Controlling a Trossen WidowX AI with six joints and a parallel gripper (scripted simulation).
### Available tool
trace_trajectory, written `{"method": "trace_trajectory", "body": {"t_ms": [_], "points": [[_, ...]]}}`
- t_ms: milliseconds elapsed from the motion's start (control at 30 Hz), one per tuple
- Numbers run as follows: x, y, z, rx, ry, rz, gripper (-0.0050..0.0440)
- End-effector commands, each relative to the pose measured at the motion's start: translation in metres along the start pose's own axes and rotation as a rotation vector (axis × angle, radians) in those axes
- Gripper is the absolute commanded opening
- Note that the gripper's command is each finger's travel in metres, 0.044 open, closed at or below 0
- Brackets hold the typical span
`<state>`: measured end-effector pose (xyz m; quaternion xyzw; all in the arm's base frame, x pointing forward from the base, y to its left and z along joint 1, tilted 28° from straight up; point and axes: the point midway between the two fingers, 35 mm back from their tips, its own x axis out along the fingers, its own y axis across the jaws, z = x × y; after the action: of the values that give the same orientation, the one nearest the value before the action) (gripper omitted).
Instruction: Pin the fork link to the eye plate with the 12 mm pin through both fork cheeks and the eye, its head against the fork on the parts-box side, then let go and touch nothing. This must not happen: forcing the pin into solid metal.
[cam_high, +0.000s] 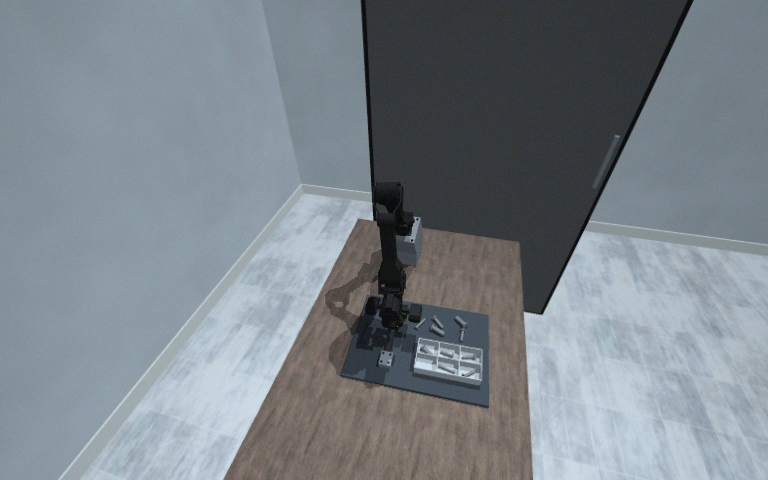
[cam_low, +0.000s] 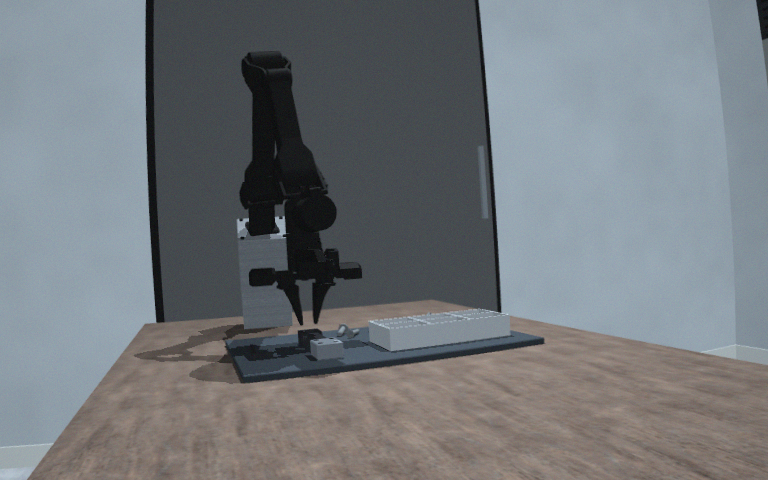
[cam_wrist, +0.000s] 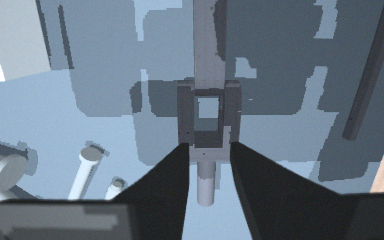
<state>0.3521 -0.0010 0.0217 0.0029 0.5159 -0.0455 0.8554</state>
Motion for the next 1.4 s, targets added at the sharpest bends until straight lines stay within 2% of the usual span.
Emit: {"method": "trace_trajectory", "body": {"t_ms": [0,333,567,900,1367], "points": [[0.000,0.000,0.000,-0.001,0.002,-0.001,0.0100],[-0.002,-0.001,-0.029,-0.001,0.002,-0.001,0.0100],[-0.001,0.000,-0.028,-0.001,0.002,-0.001,0.0100],[0.027,-0.001,-0.029,-0.001,0.002,-0.001,0.0100],[0.027,-0.001,-0.028,-0.001,0.002,-0.001,0.0100]]}}
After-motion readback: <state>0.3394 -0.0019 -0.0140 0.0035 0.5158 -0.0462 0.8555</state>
